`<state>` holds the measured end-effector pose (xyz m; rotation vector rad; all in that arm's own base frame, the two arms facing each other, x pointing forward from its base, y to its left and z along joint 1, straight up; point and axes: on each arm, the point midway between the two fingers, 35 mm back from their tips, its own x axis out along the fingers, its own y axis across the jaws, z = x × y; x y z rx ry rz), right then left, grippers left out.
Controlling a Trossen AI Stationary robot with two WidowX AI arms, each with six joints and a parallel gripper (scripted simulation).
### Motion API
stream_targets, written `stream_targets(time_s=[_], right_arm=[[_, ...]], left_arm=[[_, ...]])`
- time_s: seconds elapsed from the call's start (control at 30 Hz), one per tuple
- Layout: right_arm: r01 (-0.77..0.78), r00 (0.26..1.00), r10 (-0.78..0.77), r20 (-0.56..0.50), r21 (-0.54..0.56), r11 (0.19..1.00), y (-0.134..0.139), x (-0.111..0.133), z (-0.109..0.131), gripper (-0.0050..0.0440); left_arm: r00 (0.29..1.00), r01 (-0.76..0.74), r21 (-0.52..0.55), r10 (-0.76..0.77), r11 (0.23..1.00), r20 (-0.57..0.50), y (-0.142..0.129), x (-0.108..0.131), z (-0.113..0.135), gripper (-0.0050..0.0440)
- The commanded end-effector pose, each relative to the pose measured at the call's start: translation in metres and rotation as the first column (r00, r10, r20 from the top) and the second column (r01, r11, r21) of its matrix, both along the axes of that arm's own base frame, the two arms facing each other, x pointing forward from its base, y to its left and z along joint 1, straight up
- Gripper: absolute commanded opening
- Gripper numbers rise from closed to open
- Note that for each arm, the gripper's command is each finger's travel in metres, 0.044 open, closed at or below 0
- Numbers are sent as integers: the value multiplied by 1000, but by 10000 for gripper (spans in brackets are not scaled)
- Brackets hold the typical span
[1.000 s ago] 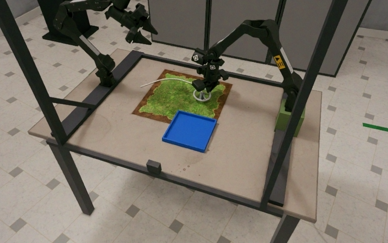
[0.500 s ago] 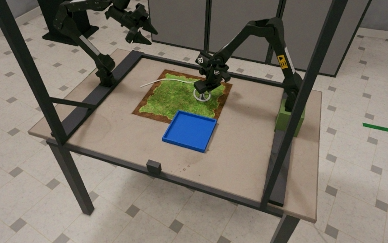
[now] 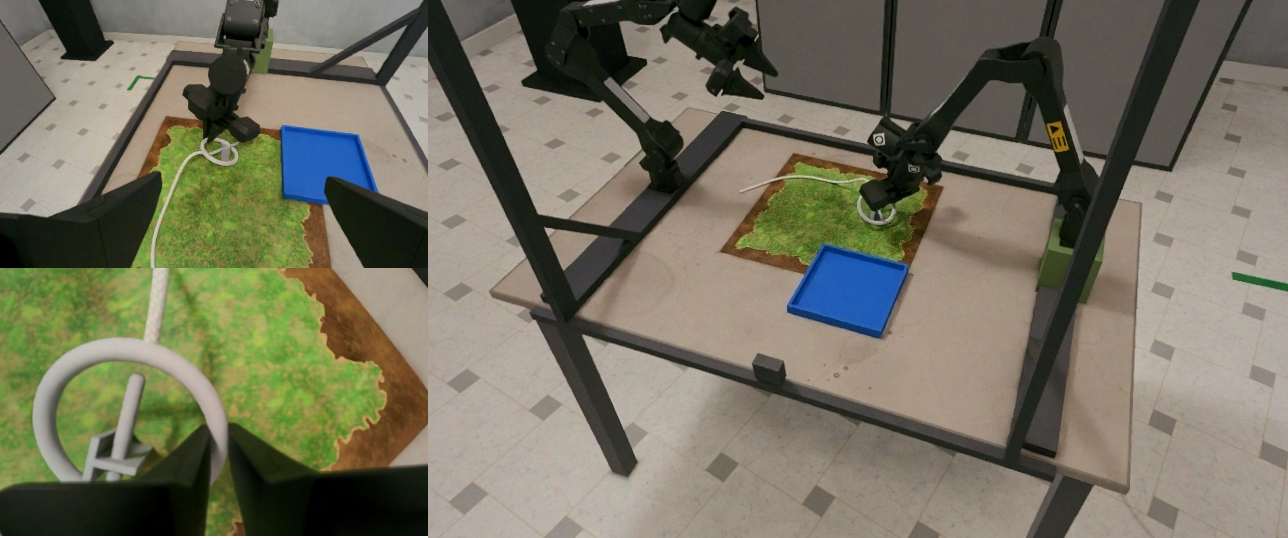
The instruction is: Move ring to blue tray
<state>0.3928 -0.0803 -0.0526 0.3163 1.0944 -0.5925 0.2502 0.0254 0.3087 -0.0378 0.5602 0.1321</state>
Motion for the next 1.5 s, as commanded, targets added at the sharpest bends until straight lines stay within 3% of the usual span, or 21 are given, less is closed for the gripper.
stream_targets(time_s=[0.0, 0.9, 1.17, 1.47], right_arm=[[8, 998, -7, 68, -13, 1000, -2, 11, 20, 1], [3, 997, -2, 82, -14, 1000, -4, 19, 28, 1], [6, 998, -5, 64, -11, 1000, 17, -4, 20, 1], [7, 997, -6, 74, -11, 1000, 21, -3, 22, 1]], left_arm=[[1000, -3, 1, 3, 1000, 19, 1, 0, 7, 440], [1000, -3, 1, 3, 1000, 19, 1, 0, 7, 440], [1000, -3, 1, 3, 1000, 19, 1, 0, 7, 440], [1000, -3, 1, 3, 1000, 19, 1, 0, 7, 440]])
